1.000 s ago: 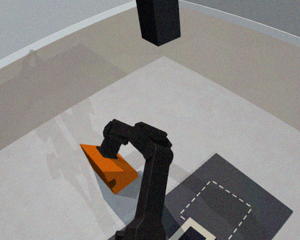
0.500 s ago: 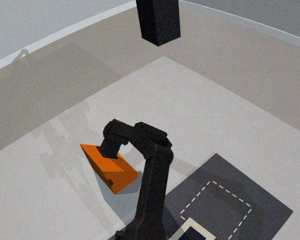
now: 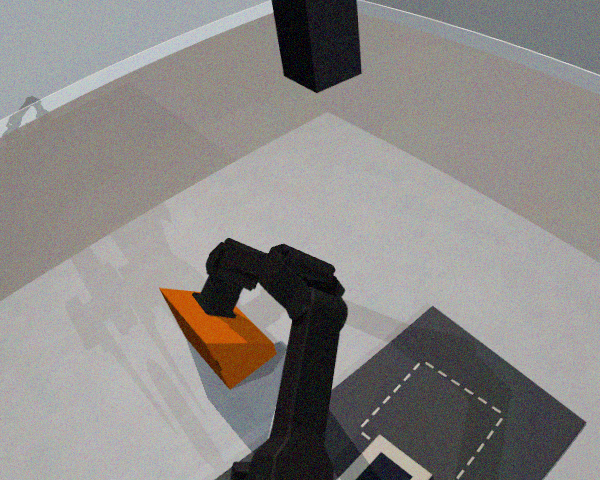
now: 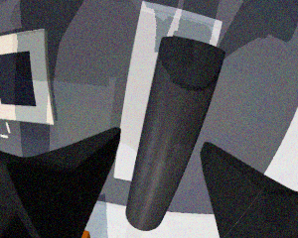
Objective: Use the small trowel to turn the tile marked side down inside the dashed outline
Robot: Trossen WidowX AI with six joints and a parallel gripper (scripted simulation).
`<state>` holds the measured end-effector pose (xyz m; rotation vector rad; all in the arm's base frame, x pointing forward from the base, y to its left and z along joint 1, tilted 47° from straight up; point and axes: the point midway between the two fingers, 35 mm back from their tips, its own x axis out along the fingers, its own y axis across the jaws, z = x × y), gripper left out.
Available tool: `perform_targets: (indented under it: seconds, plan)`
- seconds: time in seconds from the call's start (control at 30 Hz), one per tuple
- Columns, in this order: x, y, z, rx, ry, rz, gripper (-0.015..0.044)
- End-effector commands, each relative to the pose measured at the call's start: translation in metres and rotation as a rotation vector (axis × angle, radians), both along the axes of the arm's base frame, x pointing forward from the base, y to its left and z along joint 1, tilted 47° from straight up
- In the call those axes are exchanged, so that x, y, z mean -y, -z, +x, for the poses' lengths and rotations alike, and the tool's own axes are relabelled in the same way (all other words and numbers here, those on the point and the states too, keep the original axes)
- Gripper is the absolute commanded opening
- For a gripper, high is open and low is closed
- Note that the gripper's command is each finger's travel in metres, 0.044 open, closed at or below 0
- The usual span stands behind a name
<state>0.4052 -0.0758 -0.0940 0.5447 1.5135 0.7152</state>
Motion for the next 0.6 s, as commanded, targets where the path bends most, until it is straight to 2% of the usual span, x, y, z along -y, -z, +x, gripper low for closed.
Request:
perform_targets:
  seconds: [0.0,0.23,0.37,0.57]
  plan:
    - [-0.001,0.000,0.000,0.004,-0.004,0.000,0.0270]
    - [0.001,-0.002,0.000,0.004,-0.004,0.000,0.0270]
    - [0.029,-0.030,0.000,0.017,-0.018,0.002,0.0270]
    - [0.031,-0.032,0.000,0.018,-0.019,0.002,0.0270]
